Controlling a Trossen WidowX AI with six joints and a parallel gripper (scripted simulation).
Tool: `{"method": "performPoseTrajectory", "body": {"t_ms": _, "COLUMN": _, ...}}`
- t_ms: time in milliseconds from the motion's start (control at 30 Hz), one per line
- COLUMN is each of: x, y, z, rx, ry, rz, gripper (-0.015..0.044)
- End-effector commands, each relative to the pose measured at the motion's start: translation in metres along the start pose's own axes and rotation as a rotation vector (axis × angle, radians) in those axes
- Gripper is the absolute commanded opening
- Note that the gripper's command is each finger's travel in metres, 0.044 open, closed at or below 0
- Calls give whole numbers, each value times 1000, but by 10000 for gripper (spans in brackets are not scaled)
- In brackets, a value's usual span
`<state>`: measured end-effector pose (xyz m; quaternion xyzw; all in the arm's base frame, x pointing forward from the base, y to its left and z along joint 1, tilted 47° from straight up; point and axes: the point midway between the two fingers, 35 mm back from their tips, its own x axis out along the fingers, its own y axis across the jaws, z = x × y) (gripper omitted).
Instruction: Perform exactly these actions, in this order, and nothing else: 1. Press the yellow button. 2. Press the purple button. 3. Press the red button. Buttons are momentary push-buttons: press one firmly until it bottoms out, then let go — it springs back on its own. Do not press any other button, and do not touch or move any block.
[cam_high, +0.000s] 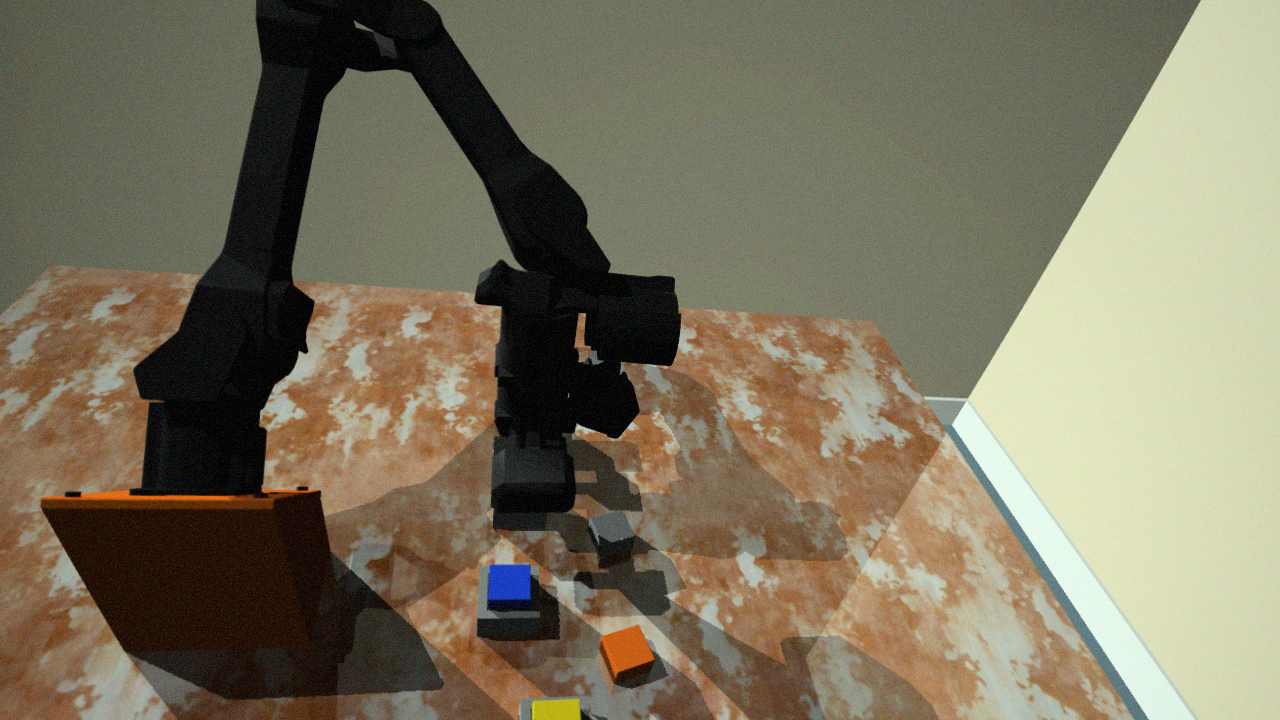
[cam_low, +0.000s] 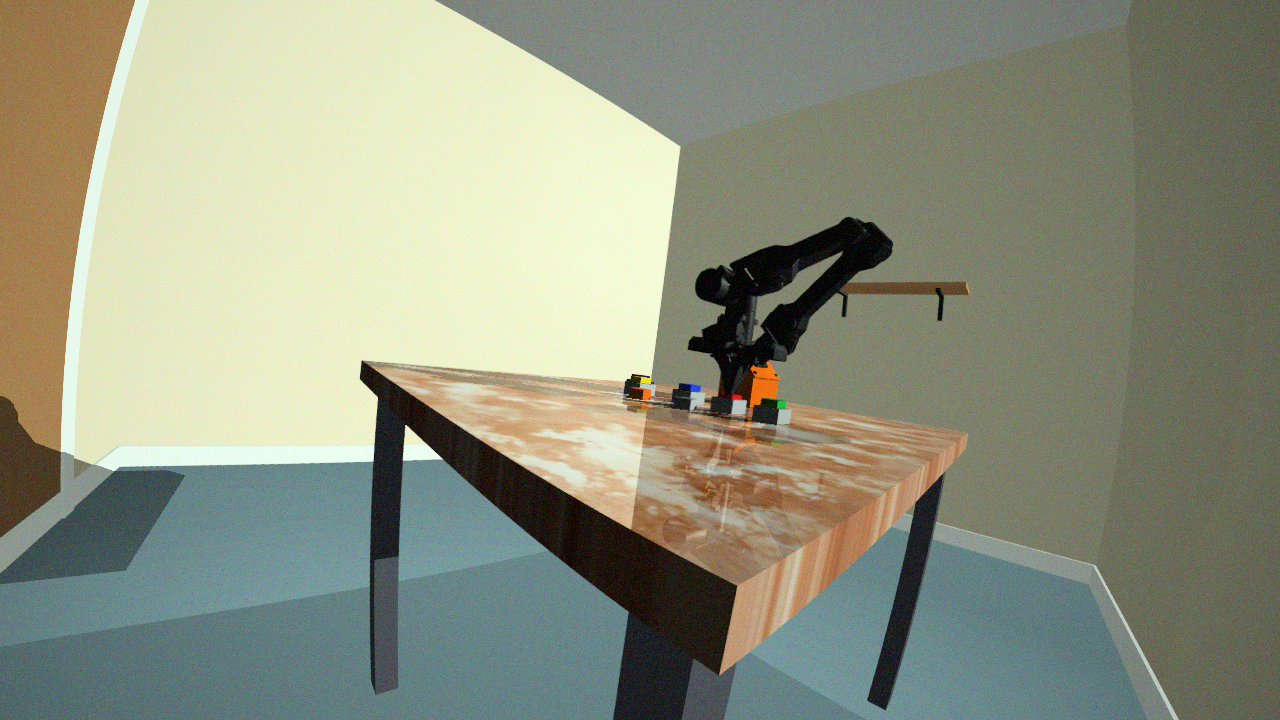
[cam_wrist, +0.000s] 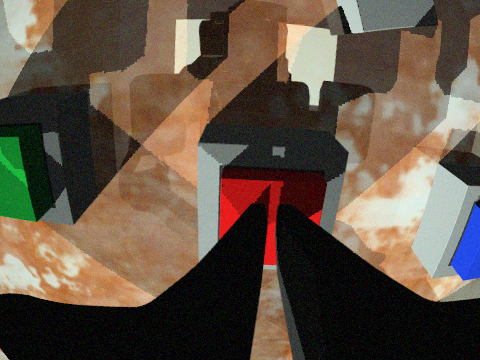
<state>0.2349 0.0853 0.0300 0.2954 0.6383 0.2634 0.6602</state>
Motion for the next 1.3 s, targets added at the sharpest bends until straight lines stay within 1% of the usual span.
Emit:
{"method": "performPoseTrajectory", "body": {"t_ms": 0, "x": 2, "y": -1, "z": -3, "rx": 11, "ry": 9, "rz": 5, "gripper": 20}}
{"method": "performPoseTrajectory", "body": {"t_ms": 300, "x": 2, "y": -1, "z": -3, "rx": 11, "ry": 9, "rz": 5, "gripper": 20}}
{"method": "performPoseTrajectory", "body": {"t_ms": 367, "x": -6, "y": -1, "z": -1, "rx": 3, "ry": 3, "rz": 0, "gripper": 20}}
{"method": "performPoseTrajectory", "body": {"t_ms": 467, "x": -29, "y": -1, "z": -2, "rx": 10, "ry": 9, "rz": 3, "gripper": 20}}
{"method": "performPoseTrajectory", "body": {"t_ms": 633, "x": -31, "y": -1, "z": -3, "rx": 11, "ry": 9, "rz": 3, "gripper": 20}}
{"method": "performPoseTrajectory", "body": {"t_ms": 733, "x": -42, "y": 17, "z": 6, "rx": 10, "ry": 9, "rz": 2, "gripper": 99}}
{"method": "performPoseTrajectory", "body": {"t_ms": 833, "x": -66, "y": 59, "z": 17, "rx": 10, "ry": 8, "rz": 2, "gripper": 178}}
{"method": "performPoseTrajectory", "body": {"t_ms": 933, "x": -88, "y": 100, "z": 17, "rx": 10, "ry": 8, "rz": 4, "gripper": 256}}
{"method": "performPoseTrajectory", "body": {"t_ms": 1000, "x": -94, "y": 110, "z": 16, "rx": 9, "ry": 8, "rz": 5, "gripper": 309}}
{"method": "performPoseTrajectory", "body": {"t_ms": 1100, "x": -94, "y": 110, "z": 16, "rx": 9, "ry": 8, "rz": 5, "gripper": 387}}
{"method": "performPoseTrajectory", "body": {"t_ms": 1133, "x": -94, "y": 110, "z": 16, "rx": 9, "ry": 8, "rz": 5, "gripper": 400}}
{"method": "performPoseTrajectory", "body": {"t_ms": 1267, "x": -94, "y": 110, "z": 16, "rx": 9, "ry": 8, "rz": 5, "gripper": 400}}
